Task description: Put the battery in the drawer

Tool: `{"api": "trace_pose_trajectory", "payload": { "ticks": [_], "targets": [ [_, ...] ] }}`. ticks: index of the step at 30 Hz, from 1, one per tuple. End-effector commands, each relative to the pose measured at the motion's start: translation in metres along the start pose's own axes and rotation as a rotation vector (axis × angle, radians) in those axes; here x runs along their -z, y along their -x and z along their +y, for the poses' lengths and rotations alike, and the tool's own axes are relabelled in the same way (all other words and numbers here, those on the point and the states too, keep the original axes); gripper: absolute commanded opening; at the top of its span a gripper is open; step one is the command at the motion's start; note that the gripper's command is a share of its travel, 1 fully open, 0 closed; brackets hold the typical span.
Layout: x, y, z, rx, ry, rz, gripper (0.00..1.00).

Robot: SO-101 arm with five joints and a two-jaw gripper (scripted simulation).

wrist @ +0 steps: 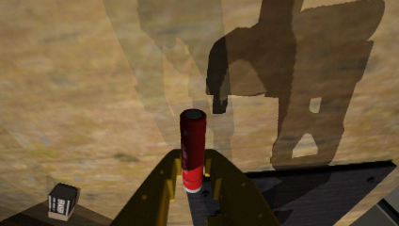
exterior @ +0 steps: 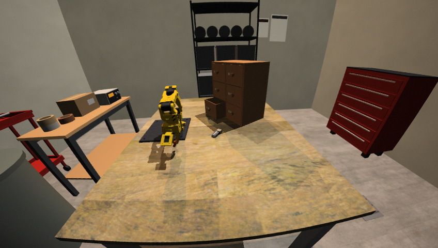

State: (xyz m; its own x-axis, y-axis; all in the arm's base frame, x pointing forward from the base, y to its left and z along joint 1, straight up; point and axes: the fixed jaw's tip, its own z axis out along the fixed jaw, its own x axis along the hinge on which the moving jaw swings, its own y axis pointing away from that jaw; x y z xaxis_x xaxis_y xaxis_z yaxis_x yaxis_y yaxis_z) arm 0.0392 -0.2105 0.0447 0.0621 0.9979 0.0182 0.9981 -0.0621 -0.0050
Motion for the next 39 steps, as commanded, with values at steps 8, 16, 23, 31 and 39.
{"api": "trace_pose_trajectory", "payload": {
  "ticks": [8,16,23,31,39],
  "targets": [
    [0.05,-0.003,-0.001,0.081,0.035,-0.203,0.0],
    [0.084,-0.016,-0.005,0.157,0.048,-0.368,0.0],
    [0.109,-0.031,-0.008,0.22,0.047,-0.51,0.0],
    [0.113,-0.035,-0.009,0.233,0.046,-0.541,0.0],
    [0.113,-0.042,0.013,0.362,0.079,-0.539,0.0]
  ]
}}
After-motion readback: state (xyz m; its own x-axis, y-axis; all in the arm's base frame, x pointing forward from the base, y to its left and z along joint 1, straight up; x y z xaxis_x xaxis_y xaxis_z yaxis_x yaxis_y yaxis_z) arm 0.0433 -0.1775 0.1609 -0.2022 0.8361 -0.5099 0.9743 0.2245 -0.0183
